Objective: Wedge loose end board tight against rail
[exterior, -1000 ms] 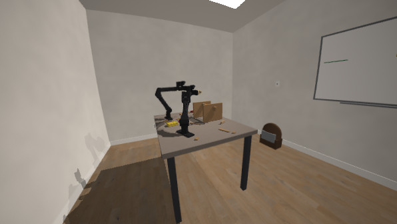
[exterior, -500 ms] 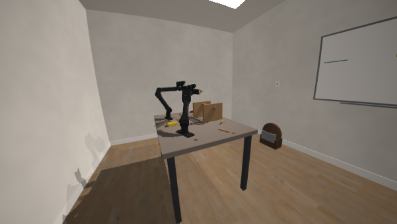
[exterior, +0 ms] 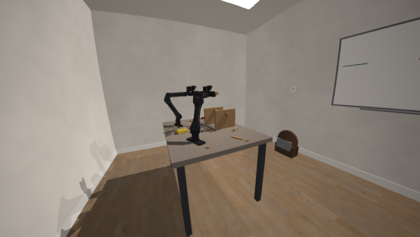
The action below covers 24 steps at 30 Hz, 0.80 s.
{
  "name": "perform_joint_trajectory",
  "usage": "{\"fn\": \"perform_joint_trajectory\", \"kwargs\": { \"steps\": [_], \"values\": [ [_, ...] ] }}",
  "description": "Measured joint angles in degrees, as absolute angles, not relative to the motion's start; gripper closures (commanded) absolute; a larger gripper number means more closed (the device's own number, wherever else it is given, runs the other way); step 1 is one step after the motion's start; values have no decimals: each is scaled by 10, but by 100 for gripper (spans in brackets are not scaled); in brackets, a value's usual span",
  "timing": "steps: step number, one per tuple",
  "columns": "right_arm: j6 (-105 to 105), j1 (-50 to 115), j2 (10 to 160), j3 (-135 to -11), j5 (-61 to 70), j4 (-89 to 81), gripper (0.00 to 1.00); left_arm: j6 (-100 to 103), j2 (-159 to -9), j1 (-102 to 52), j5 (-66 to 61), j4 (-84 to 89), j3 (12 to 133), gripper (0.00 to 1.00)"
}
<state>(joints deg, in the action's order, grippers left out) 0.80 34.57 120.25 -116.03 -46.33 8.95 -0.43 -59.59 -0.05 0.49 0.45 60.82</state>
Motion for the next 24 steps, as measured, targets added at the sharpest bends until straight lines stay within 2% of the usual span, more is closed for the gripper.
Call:
{"fn": "perform_joint_trajectory", "kwargs": {
  "steps": [24],
  "values": [
    [-8, 175, 910, -891, -255, 63, 64, -4, -596, -1, 5, 4, 608, 58]
  ]
}}
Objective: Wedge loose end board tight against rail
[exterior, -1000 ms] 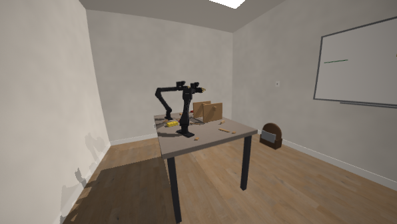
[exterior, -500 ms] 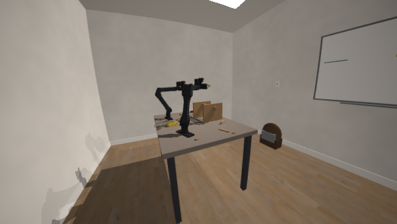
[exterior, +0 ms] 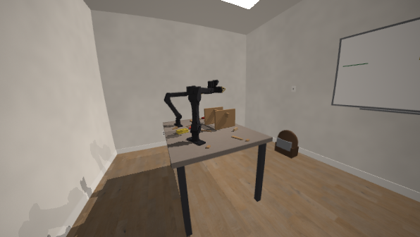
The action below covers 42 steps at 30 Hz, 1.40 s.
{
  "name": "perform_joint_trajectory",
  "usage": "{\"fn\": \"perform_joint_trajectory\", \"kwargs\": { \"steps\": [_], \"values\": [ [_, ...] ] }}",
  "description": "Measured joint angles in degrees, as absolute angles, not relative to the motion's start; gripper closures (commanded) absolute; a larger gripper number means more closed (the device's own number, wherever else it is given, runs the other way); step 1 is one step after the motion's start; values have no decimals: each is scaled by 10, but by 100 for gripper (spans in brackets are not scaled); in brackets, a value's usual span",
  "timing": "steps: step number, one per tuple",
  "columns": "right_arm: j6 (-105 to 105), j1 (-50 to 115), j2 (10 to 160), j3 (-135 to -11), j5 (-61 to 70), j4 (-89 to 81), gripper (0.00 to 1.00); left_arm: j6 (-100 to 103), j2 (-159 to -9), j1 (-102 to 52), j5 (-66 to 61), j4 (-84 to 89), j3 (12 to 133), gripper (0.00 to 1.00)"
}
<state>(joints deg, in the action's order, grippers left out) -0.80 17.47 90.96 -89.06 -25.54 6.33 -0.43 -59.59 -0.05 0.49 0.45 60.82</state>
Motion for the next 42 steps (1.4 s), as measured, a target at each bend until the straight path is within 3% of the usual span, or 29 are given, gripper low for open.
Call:
{"fn": "perform_joint_trajectory", "kwargs": {
  "steps": [28, 41, 42],
  "values": [
    [-27, -27, 565, -560, 10, 25, 64, -4, -596, -1, 5, 4, 608, 58],
    [-30, -41, 549, -553, 23, 30, 64, -4, -596, -1, 5, 4, 608, 58],
    [-30, -41, 548, -553, 23, 29, 64, -4, -596, -1, 5, 4, 608, 100]
  ]
}}
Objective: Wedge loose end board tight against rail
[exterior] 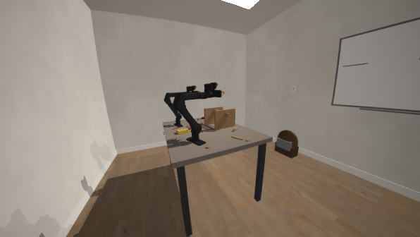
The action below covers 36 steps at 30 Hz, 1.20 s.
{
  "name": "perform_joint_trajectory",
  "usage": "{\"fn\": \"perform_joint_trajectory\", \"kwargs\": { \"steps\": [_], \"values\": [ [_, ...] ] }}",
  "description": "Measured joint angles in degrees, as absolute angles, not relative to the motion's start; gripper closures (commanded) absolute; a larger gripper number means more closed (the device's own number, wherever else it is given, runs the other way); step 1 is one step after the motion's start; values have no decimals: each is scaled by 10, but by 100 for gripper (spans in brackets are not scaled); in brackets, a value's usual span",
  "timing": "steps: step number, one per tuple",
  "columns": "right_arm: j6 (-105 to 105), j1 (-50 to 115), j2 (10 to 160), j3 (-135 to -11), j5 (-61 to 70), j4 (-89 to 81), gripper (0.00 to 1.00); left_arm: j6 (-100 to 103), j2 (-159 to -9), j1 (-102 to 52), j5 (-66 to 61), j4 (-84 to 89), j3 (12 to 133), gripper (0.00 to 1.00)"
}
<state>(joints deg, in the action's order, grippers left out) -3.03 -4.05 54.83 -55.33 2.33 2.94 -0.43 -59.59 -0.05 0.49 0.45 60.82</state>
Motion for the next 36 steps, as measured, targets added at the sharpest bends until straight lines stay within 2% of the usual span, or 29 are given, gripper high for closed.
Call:
{"fn": "perform_joint_trajectory", "kwargs": {
  "steps": [20, 36],
  "values": [
    [-31, -41, 551, -554, 19, 33, 64, 0, -607, -6, 7, 14, 619, 100],
    [-32, -41, 551, -554, 19, 33, 64, 70, -783, -91, 44, 241, 813, 100]
  ]
}}
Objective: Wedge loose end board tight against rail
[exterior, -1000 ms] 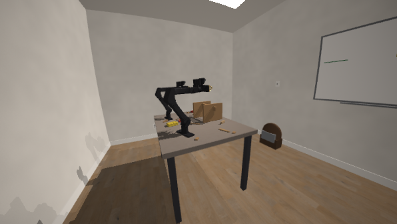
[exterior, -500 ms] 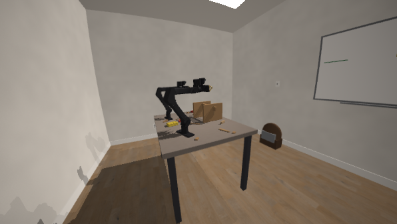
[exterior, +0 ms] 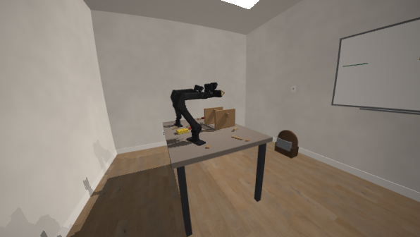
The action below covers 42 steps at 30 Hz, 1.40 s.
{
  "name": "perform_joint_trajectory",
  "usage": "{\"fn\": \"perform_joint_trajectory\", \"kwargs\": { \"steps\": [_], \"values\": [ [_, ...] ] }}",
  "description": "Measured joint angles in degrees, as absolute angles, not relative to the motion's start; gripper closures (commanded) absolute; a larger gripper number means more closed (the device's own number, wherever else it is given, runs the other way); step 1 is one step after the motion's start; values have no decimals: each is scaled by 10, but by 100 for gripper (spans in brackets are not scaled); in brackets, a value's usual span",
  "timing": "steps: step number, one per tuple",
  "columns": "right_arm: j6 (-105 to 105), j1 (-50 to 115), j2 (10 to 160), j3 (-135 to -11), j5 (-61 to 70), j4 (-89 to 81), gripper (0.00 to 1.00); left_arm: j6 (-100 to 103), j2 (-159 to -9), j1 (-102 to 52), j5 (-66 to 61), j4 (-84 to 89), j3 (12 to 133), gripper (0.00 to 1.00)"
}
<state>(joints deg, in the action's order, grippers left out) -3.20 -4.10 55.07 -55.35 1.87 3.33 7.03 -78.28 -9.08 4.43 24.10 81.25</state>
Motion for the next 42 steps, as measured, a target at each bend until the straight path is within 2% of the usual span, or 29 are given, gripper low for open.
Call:
{"fn": "perform_joint_trajectory", "kwargs": {
  "steps": [25, 34, 42],
  "values": [
    [-33, -41, 551, -554, 19, 33, 64, 192, -1104, -237, 102, 644, 1160, 100],
    [-34, -41, 551, -554, 19, 33, 64, 209, -1138, -253, 110, 705, 1224, 100],
    [-34, -41, 551, -554, 19, 33, 64, 211, -1146, -256, 112, 712, 1235, 100]
  ]
}}
